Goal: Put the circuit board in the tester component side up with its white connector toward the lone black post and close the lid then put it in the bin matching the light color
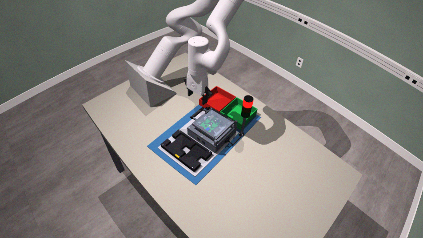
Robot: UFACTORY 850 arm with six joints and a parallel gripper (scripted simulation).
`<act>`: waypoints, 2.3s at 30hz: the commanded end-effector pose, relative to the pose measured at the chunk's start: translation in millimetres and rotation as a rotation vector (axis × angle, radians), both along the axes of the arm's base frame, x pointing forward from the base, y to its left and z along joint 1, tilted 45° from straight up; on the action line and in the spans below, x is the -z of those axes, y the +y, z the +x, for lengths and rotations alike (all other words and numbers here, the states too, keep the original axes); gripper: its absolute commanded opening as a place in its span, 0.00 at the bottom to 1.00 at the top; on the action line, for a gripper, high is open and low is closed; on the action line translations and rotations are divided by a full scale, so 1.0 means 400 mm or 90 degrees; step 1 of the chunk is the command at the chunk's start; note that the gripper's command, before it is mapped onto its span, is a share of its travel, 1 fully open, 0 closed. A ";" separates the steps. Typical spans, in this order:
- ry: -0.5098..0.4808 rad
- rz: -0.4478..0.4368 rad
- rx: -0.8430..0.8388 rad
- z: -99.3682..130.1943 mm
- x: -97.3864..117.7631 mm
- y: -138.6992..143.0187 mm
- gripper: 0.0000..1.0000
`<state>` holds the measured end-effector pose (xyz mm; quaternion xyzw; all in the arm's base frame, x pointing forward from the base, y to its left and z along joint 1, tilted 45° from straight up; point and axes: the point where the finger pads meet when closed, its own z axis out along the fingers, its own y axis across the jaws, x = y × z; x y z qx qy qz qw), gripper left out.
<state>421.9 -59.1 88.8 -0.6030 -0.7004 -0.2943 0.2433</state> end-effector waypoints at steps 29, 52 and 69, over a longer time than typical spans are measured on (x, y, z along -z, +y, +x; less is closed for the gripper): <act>-0.001 0.000 0.000 0.002 -0.001 -0.002 0.00; -0.001 0.000 0.000 0.001 -0.007 -0.007 0.00; -0.001 0.000 0.000 0.001 -0.022 -0.023 0.00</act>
